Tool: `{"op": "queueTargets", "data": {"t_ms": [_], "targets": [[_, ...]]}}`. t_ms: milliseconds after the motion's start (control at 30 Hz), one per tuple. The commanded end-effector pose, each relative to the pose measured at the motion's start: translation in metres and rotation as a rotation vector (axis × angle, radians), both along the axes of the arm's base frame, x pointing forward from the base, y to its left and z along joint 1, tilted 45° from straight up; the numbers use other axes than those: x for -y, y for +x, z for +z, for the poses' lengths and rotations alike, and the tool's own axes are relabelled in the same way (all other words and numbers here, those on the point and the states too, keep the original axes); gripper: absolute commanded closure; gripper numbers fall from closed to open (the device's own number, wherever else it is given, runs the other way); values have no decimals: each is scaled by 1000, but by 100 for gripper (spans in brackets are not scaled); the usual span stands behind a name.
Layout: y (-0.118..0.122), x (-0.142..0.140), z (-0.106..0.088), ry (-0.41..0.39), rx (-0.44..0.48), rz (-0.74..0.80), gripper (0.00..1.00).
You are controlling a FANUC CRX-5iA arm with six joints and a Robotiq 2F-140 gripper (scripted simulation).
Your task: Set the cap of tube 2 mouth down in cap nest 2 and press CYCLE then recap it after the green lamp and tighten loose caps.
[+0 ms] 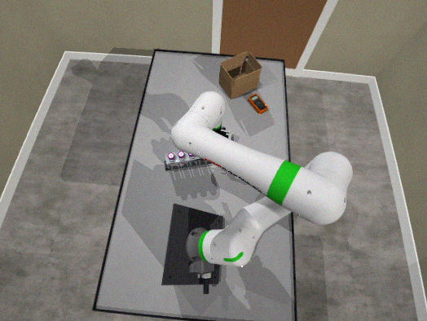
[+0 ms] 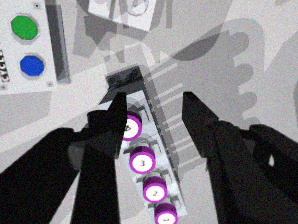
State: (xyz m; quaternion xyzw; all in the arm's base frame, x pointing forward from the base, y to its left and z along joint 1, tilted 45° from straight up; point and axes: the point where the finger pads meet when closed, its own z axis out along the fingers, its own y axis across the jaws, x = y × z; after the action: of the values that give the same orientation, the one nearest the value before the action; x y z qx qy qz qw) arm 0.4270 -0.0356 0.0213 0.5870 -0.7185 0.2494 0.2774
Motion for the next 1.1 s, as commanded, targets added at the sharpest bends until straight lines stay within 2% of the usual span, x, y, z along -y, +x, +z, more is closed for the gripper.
{"op": "queueTargets", "data": {"t_ms": [0, 233, 300, 500, 700, 1067], "targets": [[5, -25, -24, -37, 143, -134, 59], [12, -60, -60, -37, 143, -134, 59], [12, -60, -60, -37, 143, -134, 59], [18, -95, -95, -37, 143, -134, 59], [18, -97, -97, -37, 143, -134, 59], [16, -78, -116, -37, 143, -134, 59]]}}
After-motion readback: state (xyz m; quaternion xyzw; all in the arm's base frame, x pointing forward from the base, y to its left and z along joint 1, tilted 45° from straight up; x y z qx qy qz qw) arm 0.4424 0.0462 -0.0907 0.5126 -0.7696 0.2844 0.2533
